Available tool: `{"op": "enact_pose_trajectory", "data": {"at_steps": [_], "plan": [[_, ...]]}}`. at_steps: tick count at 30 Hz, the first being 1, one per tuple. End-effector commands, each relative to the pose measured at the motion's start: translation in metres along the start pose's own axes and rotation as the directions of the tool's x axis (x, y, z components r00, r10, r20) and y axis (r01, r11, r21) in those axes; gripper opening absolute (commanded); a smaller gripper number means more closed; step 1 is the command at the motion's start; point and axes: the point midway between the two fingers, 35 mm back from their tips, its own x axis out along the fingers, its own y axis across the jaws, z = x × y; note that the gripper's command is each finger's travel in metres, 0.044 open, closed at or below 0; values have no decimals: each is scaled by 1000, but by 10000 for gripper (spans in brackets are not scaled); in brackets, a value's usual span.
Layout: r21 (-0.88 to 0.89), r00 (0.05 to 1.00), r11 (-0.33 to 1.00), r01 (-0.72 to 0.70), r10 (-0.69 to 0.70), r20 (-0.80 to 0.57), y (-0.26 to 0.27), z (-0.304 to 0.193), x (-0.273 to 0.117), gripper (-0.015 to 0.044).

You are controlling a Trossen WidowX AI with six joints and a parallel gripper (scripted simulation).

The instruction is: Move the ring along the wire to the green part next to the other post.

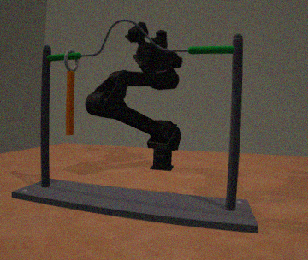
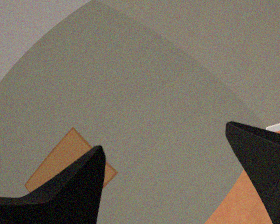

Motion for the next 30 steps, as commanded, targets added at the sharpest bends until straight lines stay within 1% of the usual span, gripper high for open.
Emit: {"op": "enact_pose_trajectory", "data": {"at_steps": [1, 6, 9, 14, 19, 24, 30], "plan": [[-1, 1000, 1000, -1, 1, 2, 0, 1, 0, 374], [-24, 998, 1000, -7, 9, 70, -2, 15, 0, 243], [-53, 993, 998, 27, -21, 114, -10, 24, -2, 164], [-127, 966, 979, 156, -125, 225, -34, 45, -12, 160], [-188, 910, 934, 305, -227, 347, -57, 68, -28, 160], [-225, 828, 862, 454, -314, 465, -76, 89, -52, 160], [-236, 699, 747, 622, -393, 597, -92, 112, -87, 160]]}}
